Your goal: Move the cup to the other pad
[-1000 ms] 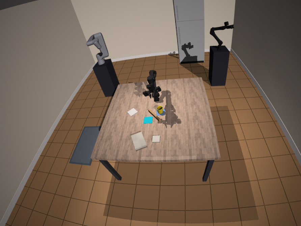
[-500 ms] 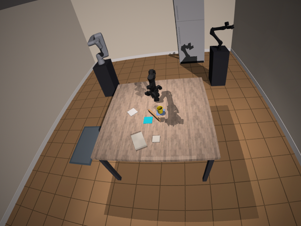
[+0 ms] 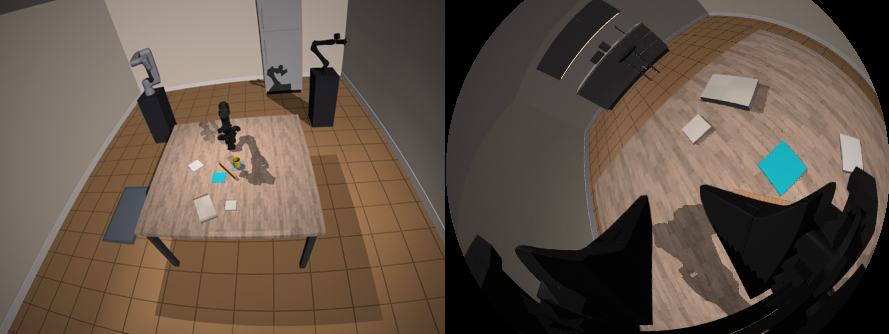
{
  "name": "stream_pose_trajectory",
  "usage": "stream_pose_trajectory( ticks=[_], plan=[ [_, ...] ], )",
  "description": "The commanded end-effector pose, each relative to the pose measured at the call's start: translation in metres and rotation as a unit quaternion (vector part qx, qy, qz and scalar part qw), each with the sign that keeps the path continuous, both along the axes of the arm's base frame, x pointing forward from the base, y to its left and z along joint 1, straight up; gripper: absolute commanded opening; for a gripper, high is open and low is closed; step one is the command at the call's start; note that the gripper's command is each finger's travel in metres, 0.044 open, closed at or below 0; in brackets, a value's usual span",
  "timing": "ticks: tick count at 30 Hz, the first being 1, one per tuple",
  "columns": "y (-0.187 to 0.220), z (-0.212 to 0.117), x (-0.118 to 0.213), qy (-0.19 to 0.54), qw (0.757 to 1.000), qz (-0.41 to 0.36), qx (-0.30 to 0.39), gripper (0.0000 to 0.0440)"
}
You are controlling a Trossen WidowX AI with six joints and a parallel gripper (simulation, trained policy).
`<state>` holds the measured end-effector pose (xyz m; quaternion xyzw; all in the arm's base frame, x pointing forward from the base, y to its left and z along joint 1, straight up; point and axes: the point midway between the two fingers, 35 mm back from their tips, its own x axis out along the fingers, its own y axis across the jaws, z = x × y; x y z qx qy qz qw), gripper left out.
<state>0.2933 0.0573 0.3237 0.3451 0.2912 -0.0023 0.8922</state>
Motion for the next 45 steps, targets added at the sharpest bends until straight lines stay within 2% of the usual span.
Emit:
stream_pose_trajectory(
  ticks=[1,23,45],
  plan=[
    [0.006,-0.004,-0.001,0.040,0.999,-0.010,0.028,0.0166],
    [0.025,-0.026,-0.016,0.216,0.967,-0.083,0.110,0.0164],
    [0.019,-0.067,-0.033,0.367,0.908,-0.175,0.101,0.0140]
  ],
)
